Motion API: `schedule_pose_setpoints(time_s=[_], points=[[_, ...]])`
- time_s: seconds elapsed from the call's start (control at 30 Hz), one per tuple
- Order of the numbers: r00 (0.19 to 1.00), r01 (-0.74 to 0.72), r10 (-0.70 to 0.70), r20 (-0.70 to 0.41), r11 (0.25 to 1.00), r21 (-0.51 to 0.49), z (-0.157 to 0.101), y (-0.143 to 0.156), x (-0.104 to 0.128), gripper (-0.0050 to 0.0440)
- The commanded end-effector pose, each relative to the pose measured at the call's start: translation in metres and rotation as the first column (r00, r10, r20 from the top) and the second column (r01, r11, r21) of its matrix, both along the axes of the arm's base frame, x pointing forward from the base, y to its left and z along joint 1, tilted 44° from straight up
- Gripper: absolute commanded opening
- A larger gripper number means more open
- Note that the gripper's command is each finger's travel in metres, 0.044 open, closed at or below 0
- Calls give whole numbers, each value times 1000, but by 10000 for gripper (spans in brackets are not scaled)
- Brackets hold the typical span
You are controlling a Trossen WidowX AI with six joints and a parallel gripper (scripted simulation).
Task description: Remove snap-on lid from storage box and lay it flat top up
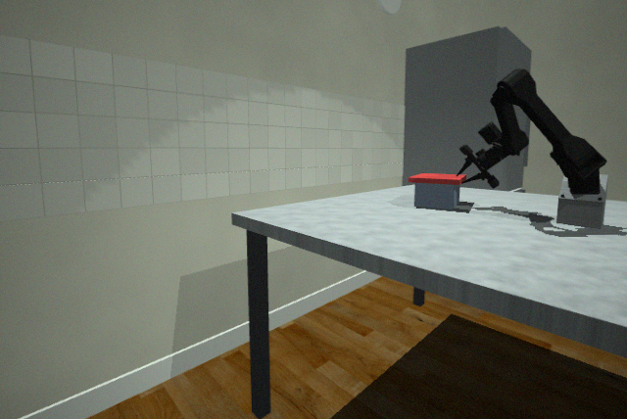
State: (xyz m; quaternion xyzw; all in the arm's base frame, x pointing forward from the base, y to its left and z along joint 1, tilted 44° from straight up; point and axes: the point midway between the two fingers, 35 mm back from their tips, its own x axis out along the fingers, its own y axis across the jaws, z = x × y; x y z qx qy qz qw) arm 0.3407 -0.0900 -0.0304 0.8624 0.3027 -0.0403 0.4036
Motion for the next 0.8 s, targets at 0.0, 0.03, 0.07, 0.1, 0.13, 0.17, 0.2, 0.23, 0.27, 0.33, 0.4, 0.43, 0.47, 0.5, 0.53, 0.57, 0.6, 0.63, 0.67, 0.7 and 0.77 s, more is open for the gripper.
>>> schedule_pose_setpoints(time_s=[0.0,0.03,0.07,0.1,0.13,0.17,0.2,0.23,0.27,0.33,0.4,0.43,0.47,0.5,0.53,0.57,0.6,0.63,0.67,0.7,0.77], points=[[1000,3,-3,-6,1000,1,-1,0,0,122],[1000,3,-3,-6,1000,1,-1,0,0,115],[1000,3,-3,-6,1000,1,-1,0,0,108],[1000,3,-3,-6,1000,1,-1,0,0,102],[1000,3,-3,-6,1000,1,-1,0,0,78],[1000,3,-3,-6,1000,1,-1,0,0,54],[1000,3,-3,-6,1000,1,-1,0,0,30],[1000,3,-3,-6,1000,1,-1,0,0,6],[1000,3,-3,-6,1000,1,-1,0,0,0],[1000,3,-3,-6,1000,1,-1,0,0,0],[1000,0,0,-1,1000,1,0,0,0,-1],[1000,0,0,-1,1000,1,0,0,0,-1],[1000,0,0,-1,1000,1,0,0,0,-2],[1000,0,0,-1,1000,1,0,0,0,-2],[1000,0,0,-1,1000,1,0,-1,0,-3],[1000,0,0,-1,1000,1,1,-1,0,-3],[1000,0,0,-1,1000,1,1,-1,0,-3],[1000,0,0,-1,1000,1,1,-1,0,-4],[1000,0,0,-1,1000,1,1,-1,0,-4],[1000,0,0,-1,1000,1,1,-1,0,-5],[1000,0,0,-1,1000,1,1,-2,0,-13]])
